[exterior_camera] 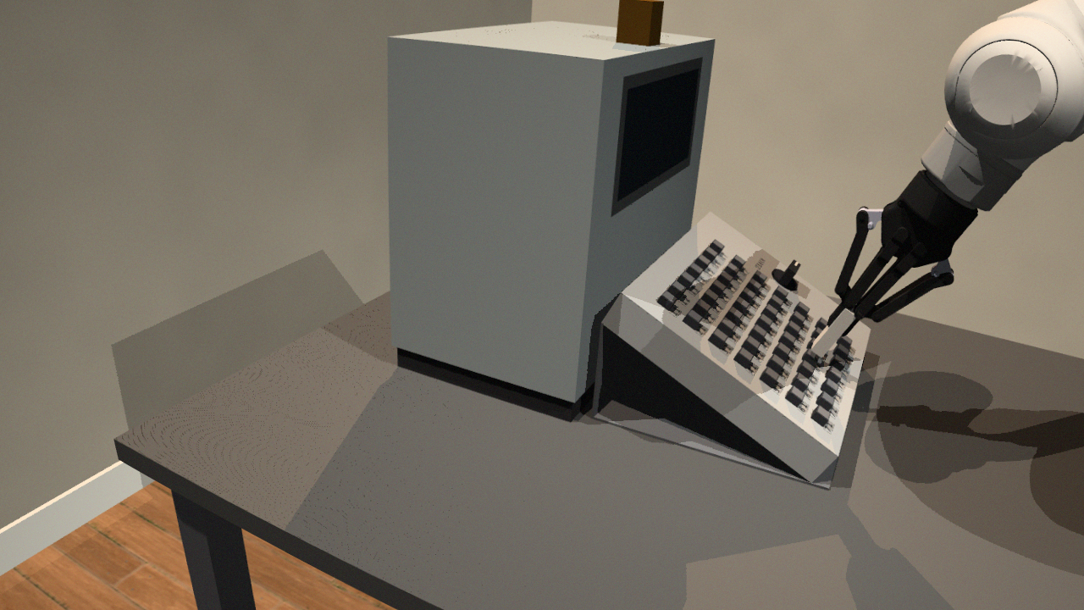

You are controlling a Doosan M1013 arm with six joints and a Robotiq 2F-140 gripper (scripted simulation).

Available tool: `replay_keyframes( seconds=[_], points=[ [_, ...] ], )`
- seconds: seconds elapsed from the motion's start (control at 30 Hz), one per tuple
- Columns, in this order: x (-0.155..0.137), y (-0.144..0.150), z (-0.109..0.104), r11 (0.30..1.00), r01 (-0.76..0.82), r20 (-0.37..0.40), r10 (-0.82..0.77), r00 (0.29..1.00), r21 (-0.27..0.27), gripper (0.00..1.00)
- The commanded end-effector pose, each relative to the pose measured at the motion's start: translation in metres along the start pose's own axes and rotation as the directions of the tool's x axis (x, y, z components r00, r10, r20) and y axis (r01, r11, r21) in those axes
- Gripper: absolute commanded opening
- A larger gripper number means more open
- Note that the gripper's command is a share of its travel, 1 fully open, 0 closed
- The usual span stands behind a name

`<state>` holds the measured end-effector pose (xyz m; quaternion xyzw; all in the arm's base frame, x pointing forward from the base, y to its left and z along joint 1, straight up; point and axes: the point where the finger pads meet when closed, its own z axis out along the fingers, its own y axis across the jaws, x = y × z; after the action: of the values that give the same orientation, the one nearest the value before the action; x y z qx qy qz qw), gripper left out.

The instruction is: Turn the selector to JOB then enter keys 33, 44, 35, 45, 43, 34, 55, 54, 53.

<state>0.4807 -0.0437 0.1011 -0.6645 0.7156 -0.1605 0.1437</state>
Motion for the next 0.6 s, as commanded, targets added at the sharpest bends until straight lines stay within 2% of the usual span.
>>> replay_keyframes(
  seconds=[0.0, 0.57],
  points=[
    [-0.0006, -0.0002, 0.0017, 1.0, -0.002, 0.002, 0.002, 1.0, 0.003, 0.0],
    [-0.0006, -0.0002, 0.0091, 1.0, -0.002, 0.002, 0.002, 1.0, 0.003, 0.0]
  ],
)
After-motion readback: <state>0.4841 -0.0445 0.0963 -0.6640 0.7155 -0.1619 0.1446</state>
